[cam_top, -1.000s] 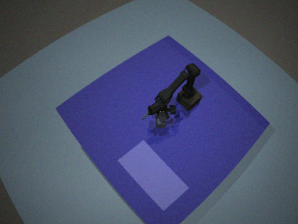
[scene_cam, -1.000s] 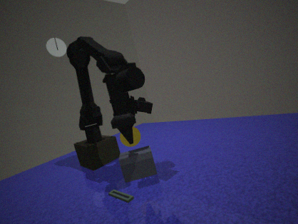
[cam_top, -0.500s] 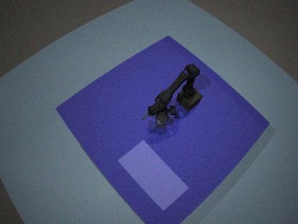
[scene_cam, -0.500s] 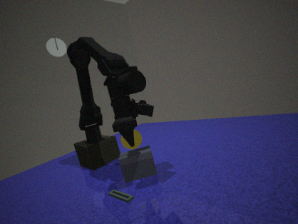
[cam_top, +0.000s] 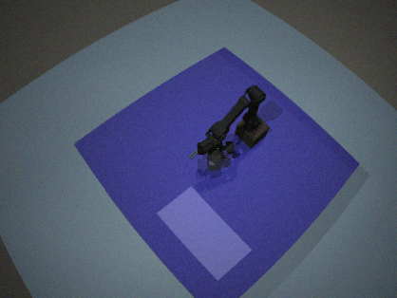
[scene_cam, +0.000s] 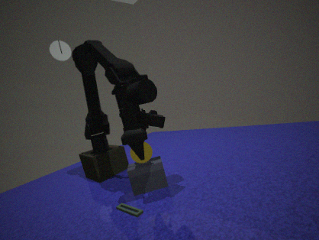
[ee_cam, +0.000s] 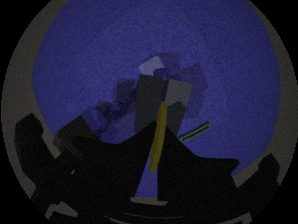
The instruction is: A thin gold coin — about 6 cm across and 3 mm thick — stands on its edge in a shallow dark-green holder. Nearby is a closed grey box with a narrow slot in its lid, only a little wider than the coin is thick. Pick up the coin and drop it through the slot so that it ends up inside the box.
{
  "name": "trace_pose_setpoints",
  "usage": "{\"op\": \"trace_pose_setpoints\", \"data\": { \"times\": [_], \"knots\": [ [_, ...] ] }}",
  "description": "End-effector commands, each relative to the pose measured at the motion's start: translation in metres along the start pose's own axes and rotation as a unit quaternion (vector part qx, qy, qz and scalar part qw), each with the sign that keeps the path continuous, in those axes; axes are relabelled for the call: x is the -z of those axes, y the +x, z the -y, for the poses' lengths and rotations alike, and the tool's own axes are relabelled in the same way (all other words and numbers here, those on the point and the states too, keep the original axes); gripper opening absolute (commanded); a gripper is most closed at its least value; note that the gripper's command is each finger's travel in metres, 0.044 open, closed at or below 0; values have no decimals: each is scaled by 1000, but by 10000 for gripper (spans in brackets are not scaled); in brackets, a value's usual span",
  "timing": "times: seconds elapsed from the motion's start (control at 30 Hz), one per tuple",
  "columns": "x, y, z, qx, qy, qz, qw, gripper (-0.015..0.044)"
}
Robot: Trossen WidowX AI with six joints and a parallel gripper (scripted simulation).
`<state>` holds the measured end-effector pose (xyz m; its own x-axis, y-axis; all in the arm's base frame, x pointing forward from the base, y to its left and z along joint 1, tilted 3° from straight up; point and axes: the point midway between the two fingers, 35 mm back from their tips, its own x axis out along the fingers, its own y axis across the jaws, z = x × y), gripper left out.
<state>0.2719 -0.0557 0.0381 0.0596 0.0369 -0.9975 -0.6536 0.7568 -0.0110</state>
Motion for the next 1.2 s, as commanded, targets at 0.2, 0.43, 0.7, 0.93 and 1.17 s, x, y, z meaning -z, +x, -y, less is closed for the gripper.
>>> {"op": "trace_pose_setpoints", "data": {
  "times": [0.2,0.43,0.7,0.93,1.17],
  "knots": [
    [0,-1,0,1,0,0,1000,161],
    [0,-1,0,1,0,0,1000,187],
    [0,-21,0,0,0,0,1000,397],
    [3,-63,-4,-3,1,-2,1000,440],
    [3,-63,-4,-3,1,-2,1000,440]
  ]
}}
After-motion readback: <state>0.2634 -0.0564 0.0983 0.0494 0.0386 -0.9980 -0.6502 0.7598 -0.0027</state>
